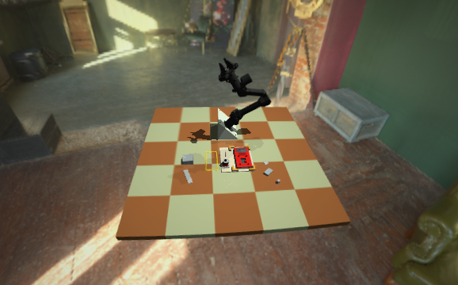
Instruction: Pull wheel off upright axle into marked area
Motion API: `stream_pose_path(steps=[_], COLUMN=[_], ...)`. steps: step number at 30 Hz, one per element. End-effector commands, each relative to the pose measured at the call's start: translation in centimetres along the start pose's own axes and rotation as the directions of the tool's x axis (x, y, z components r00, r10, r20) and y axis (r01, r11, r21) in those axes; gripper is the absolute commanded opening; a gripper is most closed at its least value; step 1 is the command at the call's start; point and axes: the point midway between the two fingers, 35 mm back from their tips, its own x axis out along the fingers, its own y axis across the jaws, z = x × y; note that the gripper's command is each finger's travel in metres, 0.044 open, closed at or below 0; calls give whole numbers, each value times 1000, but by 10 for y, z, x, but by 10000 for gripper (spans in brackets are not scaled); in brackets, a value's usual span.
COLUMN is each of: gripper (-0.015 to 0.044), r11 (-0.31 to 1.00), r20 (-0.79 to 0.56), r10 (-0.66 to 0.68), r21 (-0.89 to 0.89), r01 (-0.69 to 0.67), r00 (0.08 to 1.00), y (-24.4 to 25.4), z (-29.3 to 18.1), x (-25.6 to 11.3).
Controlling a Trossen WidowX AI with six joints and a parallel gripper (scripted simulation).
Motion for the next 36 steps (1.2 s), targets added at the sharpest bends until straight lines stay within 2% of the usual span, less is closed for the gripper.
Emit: stream_pose_path(steps=[1, 5, 10, 14, 18, 23, 28, 32, 36], gripper=[300, 300, 300, 300, 300, 300, 300, 300, 300], r11=[961, 849, 629, 410, 155, -153, -378, -468, -467], r20=[26, 68, 130, 184, 246, 327, 407, 466, 517], r10=[-167, -324, -504, -629, -738, -836, -885, -884, -846], r21=[-219, -418, -622, -747, -845, -910, -912, -882, -837], r01=[168, 322, 466, 524, 511, 386, 162, -59, -287], r00=[986, 943, 854, 755, 629, 440, 228, 50, -130], y=[-47, -94, -150, -191, -230, -273, -308, -329, -343], z=[0, 6, 15, 23, 32, 44, 57, 67, 75], x=[3, -1, -14, -32, -54, -91, -134, -173, -214])
